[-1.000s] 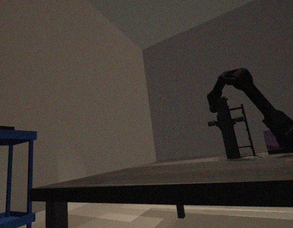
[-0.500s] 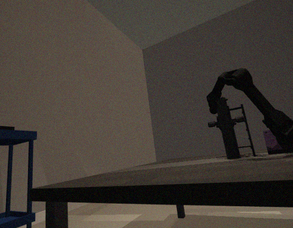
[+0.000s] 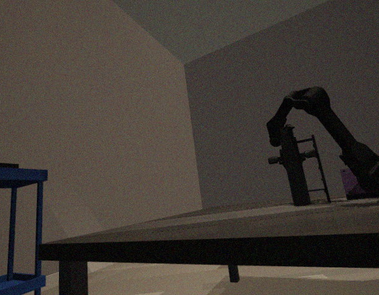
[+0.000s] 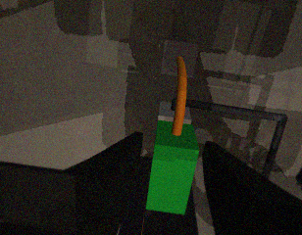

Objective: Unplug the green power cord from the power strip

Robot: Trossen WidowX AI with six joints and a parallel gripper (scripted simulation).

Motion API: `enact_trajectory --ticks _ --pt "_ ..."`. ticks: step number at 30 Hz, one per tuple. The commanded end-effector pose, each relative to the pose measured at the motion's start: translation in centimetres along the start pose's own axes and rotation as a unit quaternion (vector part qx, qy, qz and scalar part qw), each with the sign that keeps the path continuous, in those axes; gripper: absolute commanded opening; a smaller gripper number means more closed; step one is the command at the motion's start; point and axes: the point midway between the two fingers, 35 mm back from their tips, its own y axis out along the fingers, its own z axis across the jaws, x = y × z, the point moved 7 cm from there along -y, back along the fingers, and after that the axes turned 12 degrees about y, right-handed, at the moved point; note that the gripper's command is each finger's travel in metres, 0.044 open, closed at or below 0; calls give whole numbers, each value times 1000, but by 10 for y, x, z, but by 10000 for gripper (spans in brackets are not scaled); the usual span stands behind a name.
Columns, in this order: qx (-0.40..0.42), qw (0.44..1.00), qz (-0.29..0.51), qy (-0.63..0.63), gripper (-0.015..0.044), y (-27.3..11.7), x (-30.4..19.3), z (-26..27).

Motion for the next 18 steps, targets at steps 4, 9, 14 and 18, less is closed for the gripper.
enact_trajectory --ticks 4,9,14,18 --pt "-2 1000 5 5 160 2 -12 -5" --pt "-2 1000 5 5 160 2 -13 -5" --pt "-2 1000 5 5 160 3 -13 -5" --pt "-2 1000 5 5 160 8 -13 -5"
